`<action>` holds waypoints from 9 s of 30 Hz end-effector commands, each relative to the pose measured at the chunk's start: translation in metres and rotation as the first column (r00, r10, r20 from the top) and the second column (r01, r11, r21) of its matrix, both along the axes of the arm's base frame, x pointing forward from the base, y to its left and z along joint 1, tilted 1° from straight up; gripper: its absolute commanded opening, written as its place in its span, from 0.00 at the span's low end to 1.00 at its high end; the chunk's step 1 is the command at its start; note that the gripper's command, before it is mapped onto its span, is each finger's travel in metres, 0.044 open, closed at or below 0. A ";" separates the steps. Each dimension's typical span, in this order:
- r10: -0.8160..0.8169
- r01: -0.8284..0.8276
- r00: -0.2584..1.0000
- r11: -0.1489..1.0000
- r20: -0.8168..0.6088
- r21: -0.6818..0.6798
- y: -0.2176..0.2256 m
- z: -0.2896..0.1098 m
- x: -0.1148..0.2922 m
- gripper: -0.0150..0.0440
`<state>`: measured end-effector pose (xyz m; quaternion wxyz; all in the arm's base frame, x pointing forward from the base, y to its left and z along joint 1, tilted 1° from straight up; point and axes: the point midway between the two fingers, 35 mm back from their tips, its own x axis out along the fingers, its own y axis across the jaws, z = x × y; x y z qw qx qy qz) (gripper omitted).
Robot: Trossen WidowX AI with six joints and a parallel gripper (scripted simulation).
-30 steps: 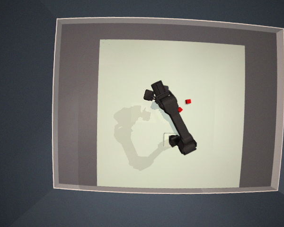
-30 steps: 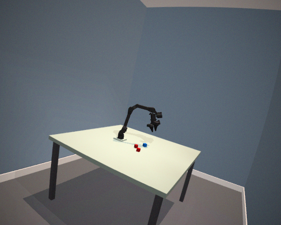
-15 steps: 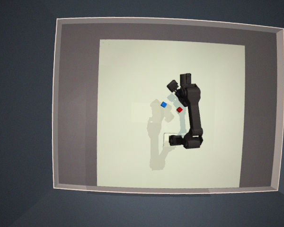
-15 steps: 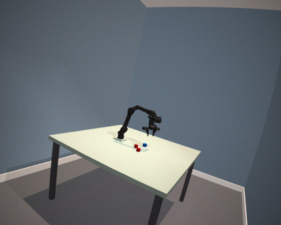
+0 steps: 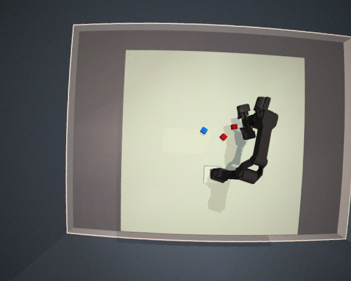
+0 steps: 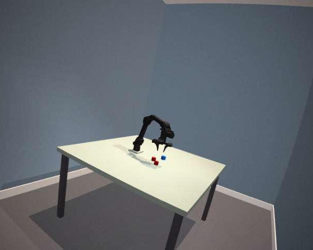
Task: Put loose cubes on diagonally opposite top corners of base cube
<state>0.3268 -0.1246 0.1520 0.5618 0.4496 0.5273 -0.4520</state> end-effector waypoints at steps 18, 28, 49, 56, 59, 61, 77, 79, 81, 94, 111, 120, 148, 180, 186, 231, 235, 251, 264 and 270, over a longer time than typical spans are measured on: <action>-0.090 0.091 0.996 0.996 -0.021 0.015 -0.019 -0.067 -0.009 0.70; -0.090 0.091 0.996 0.996 -0.021 0.015 -0.019 -0.082 -0.009 0.70; -0.090 0.091 0.996 0.996 -0.021 0.015 -0.019 -0.112 -0.008 0.70; -0.090 0.091 0.996 0.996 -0.021 0.015 -0.019 -0.115 -0.008 0.53; -0.090 0.091 0.996 0.996 -0.021 0.015 -0.019 -0.115 -0.008 0.43; -0.090 0.091 0.996 0.996 -0.021 0.015 -0.019 -0.115 -0.008 0.43; -0.090 0.091 0.996 0.996 -0.020 0.014 -0.021 -0.070 -0.004 0.43; -0.090 0.091 0.996 0.996 -0.020 0.014 -0.021 -0.063 -0.004 0.43; -0.090 0.091 0.996 0.996 -0.020 0.014 -0.020 -0.057 -0.004 0.43; -0.090 0.091 0.996 0.996 -0.020 0.015 -0.018 -0.016 -0.007 0.43; -0.075 0.076 0.997 0.997 -0.020 0.017 0.013 -0.012 -0.003 0.43; -0.061 0.062 0.998 0.998 -0.020 0.020 0.041 -0.018 0.000 0.43; -0.018 0.018 1.000 0.999 -0.021 0.028 0.127 -0.039 -0.008 0.43; 0.008 -0.007 1.000 0.999 -0.024 0.031 0.173 -0.053 -0.024 0.43; 0.007 -0.006 1.000 0.999 -0.024 0.031 0.173 -0.064 -0.024 0.43; 0.006 -0.005 1.000 0.999 -0.024 0.031 0.173 -0.080 -0.024 0.60; 0.013 -0.012 1.000 1.000 -0.023 0.029 0.172 -0.070 -0.024 0.60; 0.013 -0.012 1.000 1.000 -0.023 0.029 0.173 -0.049 -0.024 0.60; 0.248 -0.247 0.968 0.969 -0.027 0.023 0.120 -0.032 -0.039 0.70; 0.427 -0.427 0.904 0.904 -0.032 0.020 0.083 -0.018 -0.058 0.70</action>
